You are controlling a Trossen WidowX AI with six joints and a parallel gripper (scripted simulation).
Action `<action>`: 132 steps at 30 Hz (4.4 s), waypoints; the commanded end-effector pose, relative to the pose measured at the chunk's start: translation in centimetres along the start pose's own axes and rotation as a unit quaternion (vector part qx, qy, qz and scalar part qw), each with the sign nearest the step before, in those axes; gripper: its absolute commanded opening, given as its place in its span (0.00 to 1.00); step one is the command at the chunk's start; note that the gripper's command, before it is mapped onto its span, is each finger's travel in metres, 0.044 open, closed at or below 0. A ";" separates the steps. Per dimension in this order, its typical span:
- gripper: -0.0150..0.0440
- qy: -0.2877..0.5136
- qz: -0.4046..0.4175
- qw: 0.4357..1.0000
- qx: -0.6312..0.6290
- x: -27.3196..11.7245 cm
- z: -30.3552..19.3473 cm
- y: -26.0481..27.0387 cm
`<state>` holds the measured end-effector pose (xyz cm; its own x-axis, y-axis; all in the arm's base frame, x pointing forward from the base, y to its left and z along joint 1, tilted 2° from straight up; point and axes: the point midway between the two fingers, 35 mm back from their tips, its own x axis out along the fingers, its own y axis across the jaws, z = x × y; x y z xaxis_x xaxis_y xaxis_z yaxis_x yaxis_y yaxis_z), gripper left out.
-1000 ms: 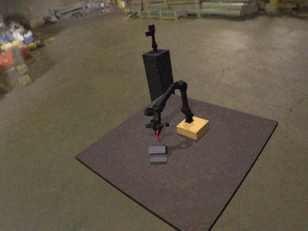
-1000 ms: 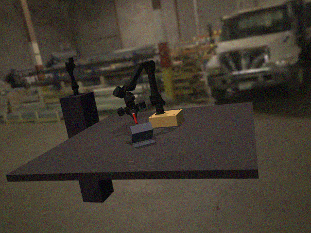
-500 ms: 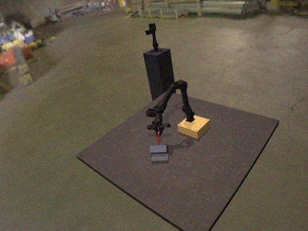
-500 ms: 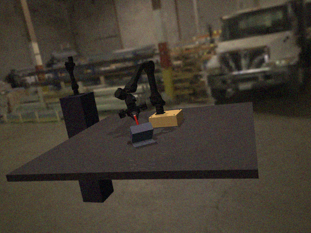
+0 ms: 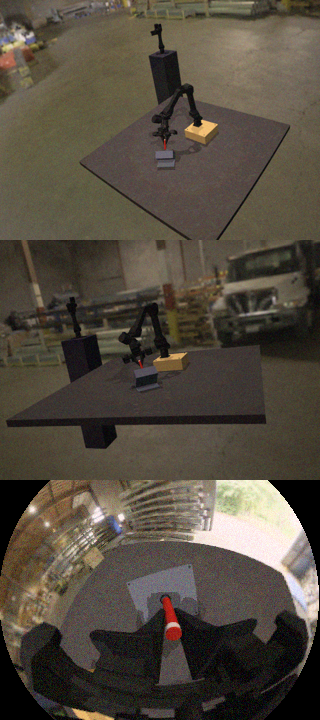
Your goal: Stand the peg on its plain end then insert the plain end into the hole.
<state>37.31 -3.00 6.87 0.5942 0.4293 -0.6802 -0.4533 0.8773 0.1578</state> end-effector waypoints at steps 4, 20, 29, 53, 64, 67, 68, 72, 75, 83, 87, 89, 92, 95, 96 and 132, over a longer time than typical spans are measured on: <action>0.25 0.003 0.000 1.000 0.004 1.0 -0.3 0.0; 0.25 0.000 0.000 1.000 0.000 0.6 0.0 0.0; 0.25 0.000 0.000 1.000 0.000 0.6 -0.3 0.0; 0.25 0.000 0.000 1.000 0.000 1.6 -0.4 0.0; 0.25 -0.001 0.000 1.000 0.000 2.2 -0.4 0.0; 0.25 -0.001 0.000 1.000 0.000 2.4 -0.4 0.0; 0.25 -0.001 0.000 1.000 0.000 2.4 -0.4 0.0; 0.25 -0.001 0.000 1.000 0.000 2.7 -0.4 0.0; 0.25 -0.001 0.000 1.000 0.000 2.8 -0.3 0.0; 0.25 -0.001 0.000 1.000 0.000 3.3 -0.3 0.0; 0.25 -0.001 0.000 1.000 0.000 3.5 -0.3 0.0; 0.25 -0.001 0.000 1.000 0.000 3.7 -0.3 0.0; 0.25 -0.001 0.000 1.000 0.000 3.8 -0.3 0.0; 0.25 -0.001 0.000 1.000 0.000 4.0 -0.3 0.0; 0.25 -0.001 0.000 1.000 0.000 4.0 -0.3 0.0; 1.00 -0.001 0.002 1.000 -0.004 3.2 -0.3 -0.1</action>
<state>39.28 -1.49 4.09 0.5934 0.4316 -0.6794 -0.4557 0.8759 0.1584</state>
